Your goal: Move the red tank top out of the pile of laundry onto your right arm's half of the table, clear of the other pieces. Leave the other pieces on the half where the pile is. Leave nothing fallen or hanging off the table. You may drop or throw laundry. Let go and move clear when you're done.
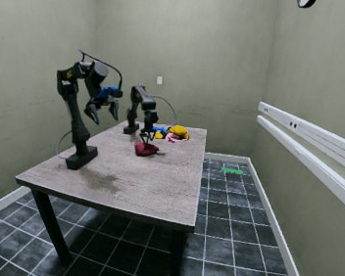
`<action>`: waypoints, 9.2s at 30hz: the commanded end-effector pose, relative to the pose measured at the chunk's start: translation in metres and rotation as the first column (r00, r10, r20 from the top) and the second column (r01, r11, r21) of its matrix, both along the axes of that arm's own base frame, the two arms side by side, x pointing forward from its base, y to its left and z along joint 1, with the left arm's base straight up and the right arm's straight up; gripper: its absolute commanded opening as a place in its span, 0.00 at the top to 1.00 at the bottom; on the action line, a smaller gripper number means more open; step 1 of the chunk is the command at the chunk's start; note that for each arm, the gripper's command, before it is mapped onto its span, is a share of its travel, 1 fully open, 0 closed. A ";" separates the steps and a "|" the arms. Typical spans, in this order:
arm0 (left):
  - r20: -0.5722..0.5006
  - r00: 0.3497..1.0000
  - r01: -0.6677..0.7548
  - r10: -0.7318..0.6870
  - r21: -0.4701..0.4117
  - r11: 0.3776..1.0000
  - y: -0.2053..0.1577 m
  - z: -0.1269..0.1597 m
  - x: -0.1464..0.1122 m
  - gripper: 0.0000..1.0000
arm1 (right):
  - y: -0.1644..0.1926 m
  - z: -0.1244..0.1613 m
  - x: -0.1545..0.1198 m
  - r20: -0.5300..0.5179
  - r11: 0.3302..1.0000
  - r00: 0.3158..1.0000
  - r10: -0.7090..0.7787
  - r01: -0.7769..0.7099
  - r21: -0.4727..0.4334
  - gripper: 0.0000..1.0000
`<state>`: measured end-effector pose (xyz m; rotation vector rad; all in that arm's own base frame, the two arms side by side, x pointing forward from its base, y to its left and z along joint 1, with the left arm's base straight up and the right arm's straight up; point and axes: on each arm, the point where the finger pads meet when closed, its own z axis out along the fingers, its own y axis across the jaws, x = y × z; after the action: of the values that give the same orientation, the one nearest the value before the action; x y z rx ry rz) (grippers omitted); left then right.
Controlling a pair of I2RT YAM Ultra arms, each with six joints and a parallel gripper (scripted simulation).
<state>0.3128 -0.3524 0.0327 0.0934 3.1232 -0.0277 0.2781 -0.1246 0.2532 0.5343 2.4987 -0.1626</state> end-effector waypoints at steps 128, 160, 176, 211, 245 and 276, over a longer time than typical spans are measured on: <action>0.603 0.705 -0.454 0.374 -0.023 0.891 0.480 0.249 -0.033 0.08 | 0.120 -0.077 0.063 -0.142 0.909 0.967 -0.211 0.248 0.334 0.40; 0.603 0.705 -0.454 0.374 -0.023 0.891 0.480 0.249 -0.033 0.08 | 0.351 -0.215 -0.014 -0.485 0.692 0.709 -0.512 0.675 0.257 0.40; 0.603 0.705 -0.454 0.374 -0.023 0.891 0.480 0.249 -0.033 0.08 | 0.364 -0.197 -0.022 -0.478 0.747 0.767 -0.429 0.599 0.290 0.40; 0.603 0.705 -0.454 0.374 -0.023 0.891 0.480 0.249 -0.033 0.08 | 0.353 -0.278 -0.031 -0.512 0.745 0.721 -0.468 0.633 0.211 0.40; 0.603 0.705 -0.454 0.374 -0.023 0.891 0.480 0.249 -0.033 0.08 | 0.346 -0.303 -0.041 -0.522 0.753 0.707 -0.477 0.635 0.173 0.40; 0.603 0.705 -0.454 0.374 -0.023 0.891 0.480 0.249 -0.033 0.08 | 0.336 -0.314 -0.053 -0.523 0.762 0.691 -0.499 0.637 0.116 0.67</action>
<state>0.2762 0.1273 0.2634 -0.5362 2.4836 0.1686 0.2511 0.2343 -0.0364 1.5796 2.7097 0.0295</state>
